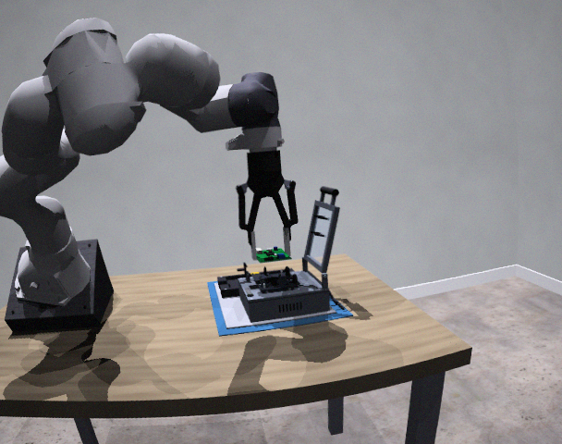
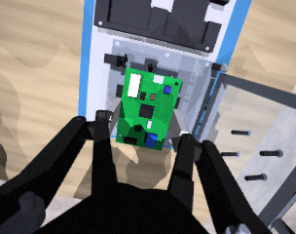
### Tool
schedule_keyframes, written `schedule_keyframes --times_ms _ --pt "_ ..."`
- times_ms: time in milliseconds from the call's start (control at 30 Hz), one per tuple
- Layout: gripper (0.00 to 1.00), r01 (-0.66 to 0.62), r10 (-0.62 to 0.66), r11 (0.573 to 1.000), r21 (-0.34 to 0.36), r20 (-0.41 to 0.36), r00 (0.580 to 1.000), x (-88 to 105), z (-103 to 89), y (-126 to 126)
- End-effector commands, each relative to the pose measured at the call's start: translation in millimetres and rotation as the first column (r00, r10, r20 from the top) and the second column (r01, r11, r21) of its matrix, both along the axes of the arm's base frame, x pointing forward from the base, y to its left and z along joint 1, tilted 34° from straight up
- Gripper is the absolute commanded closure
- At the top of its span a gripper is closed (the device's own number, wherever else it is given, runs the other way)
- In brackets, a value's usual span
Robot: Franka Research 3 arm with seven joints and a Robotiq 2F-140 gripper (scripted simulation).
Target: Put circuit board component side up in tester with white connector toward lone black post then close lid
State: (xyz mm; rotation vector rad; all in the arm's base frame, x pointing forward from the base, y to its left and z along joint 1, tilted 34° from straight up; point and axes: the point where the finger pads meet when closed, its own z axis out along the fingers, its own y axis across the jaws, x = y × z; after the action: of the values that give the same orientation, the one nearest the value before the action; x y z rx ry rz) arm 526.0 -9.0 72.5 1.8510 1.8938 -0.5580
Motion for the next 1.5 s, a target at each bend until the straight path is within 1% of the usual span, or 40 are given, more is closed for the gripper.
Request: schedule_keyframes --times_ms 0,667,1033,1100,1467 --pt "0.54 0.0 0.0 1.0 -0.001 -0.001 1.0 0.4 1.5 -0.6" --pt "0.54 0.001 -0.001 1.0 -0.001 0.0 1.0 0.4 -1.0 -2.4" --pt "0.54 0.001 -0.001 1.0 -0.001 0.0 1.0 0.8 -14.5 -12.1" --pt "0.54 0.001 -0.001 1.0 -0.001 0.0 1.0 0.8 -14.5 -12.1" --pt "0.54 0.001 -0.001 1.0 -0.001 0.0 1.0 1.1 -30.3 -23.5"
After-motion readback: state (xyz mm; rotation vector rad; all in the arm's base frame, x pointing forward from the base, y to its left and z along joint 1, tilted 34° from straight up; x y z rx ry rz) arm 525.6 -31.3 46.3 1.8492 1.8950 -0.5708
